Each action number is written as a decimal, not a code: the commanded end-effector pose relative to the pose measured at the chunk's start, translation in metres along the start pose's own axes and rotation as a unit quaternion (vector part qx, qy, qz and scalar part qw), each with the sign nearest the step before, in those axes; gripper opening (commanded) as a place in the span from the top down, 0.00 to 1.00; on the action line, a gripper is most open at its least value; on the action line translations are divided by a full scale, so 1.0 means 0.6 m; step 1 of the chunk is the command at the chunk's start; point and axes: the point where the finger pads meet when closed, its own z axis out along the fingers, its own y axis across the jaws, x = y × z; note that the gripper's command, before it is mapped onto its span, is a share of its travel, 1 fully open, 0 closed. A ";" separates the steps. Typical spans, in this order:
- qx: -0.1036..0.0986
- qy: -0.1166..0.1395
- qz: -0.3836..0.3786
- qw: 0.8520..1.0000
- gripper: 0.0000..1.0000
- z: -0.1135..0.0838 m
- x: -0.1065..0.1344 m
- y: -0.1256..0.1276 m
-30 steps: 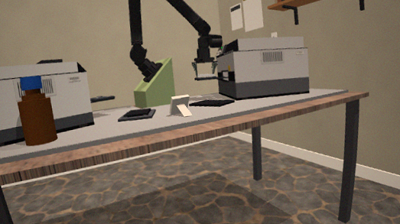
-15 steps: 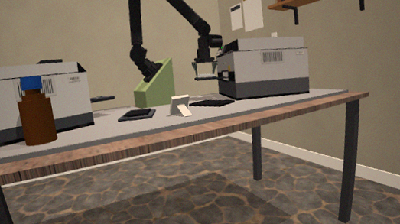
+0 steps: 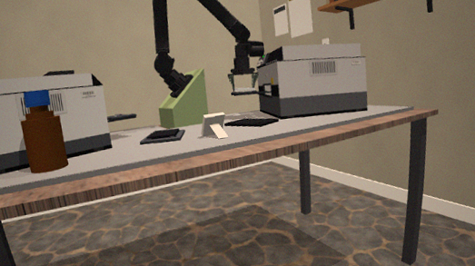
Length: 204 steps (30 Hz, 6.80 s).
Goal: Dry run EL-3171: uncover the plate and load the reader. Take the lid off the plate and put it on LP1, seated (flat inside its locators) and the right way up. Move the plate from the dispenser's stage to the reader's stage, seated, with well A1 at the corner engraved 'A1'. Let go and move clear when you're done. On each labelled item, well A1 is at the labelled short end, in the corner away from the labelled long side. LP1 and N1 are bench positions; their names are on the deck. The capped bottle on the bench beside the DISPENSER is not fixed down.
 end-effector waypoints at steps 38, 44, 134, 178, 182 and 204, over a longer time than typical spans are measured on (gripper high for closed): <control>-0.012 -0.004 0.022 1.000 0.14 0.041 0.001 0.000; -0.013 -0.004 0.023 1.000 0.14 0.042 0.001 0.000; -0.024 -0.004 0.044 0.999 0.14 0.063 0.003 0.006; 0.016 -0.003 0.025 1.000 0.14 -0.003 0.003 -0.029; 0.012 0.001 0.025 1.000 0.14 -0.005 0.006 -0.030; 0.008 0.010 0.012 1.000 0.14 -0.004 0.006 -0.033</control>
